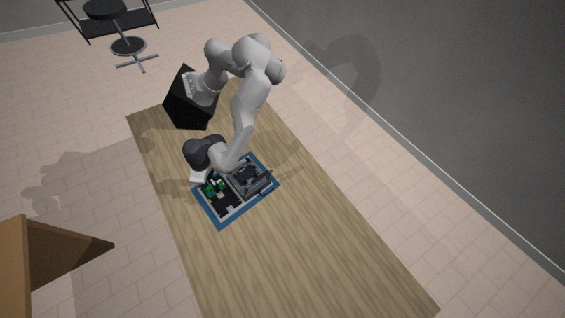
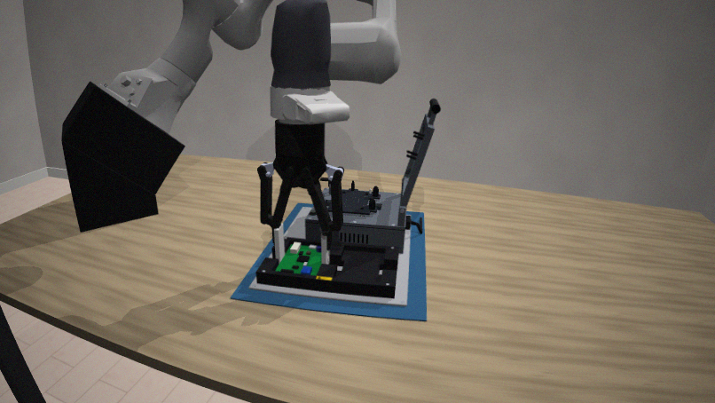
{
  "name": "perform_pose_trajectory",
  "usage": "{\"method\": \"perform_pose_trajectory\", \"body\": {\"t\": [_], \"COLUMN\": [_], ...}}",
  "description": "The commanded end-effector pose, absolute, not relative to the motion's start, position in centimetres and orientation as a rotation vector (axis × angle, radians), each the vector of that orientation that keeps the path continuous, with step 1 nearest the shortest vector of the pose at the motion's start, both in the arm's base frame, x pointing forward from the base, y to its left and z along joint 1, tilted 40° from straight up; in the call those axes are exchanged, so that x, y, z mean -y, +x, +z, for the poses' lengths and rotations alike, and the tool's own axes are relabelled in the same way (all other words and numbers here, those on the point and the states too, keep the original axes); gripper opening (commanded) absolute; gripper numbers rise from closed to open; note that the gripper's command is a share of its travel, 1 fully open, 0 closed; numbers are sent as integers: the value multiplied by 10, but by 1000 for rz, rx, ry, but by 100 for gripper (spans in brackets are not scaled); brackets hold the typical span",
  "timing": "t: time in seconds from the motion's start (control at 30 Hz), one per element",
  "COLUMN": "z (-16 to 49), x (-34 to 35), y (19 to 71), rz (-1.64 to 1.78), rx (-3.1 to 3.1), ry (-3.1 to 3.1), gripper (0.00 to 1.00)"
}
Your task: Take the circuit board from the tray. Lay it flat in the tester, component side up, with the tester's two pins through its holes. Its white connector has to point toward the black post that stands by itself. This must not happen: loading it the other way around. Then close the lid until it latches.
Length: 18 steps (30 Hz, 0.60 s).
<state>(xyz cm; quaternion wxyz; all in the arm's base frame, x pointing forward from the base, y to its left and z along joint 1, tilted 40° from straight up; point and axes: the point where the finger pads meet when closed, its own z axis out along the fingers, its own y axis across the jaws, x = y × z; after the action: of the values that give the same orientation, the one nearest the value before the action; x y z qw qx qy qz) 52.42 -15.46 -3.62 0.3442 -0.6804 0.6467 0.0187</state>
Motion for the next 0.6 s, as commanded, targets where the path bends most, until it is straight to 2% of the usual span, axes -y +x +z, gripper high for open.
{"method": "perform_pose_trajectory", "body": {"t": [0.0, 0.57], "z": [-37, -37], "x": [154, 154], "y": [525, 525], "rz": [46, 46], "rx": [-1676, -1676], "ry": [-1771, -1771], "gripper": [47, 46]}}
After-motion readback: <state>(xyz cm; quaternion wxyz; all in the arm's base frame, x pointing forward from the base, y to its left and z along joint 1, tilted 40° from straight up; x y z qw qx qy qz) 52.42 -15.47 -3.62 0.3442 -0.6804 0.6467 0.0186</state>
